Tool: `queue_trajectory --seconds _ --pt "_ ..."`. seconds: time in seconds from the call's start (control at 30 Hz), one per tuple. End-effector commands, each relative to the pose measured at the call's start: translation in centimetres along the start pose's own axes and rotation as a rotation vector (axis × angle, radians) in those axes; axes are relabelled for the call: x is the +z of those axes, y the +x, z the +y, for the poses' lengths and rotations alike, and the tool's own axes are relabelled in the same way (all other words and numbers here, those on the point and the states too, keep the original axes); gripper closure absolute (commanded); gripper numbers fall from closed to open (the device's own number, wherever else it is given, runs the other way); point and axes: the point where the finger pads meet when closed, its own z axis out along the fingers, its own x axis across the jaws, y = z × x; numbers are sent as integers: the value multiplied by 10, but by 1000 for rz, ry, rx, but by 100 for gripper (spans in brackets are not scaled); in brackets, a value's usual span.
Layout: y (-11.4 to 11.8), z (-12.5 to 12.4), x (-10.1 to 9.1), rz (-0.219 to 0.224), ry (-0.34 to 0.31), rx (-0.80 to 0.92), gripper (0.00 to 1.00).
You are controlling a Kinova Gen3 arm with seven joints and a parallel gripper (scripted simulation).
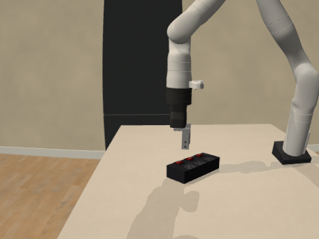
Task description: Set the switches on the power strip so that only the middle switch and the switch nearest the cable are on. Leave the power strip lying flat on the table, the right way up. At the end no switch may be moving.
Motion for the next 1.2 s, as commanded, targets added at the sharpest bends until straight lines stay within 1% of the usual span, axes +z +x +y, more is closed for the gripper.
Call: queue_trajectory --seconds 0.0,1.17 --pt "3 1 0 -3 0 -4 0" --pt "9 1 2 -11 2 -6 0"
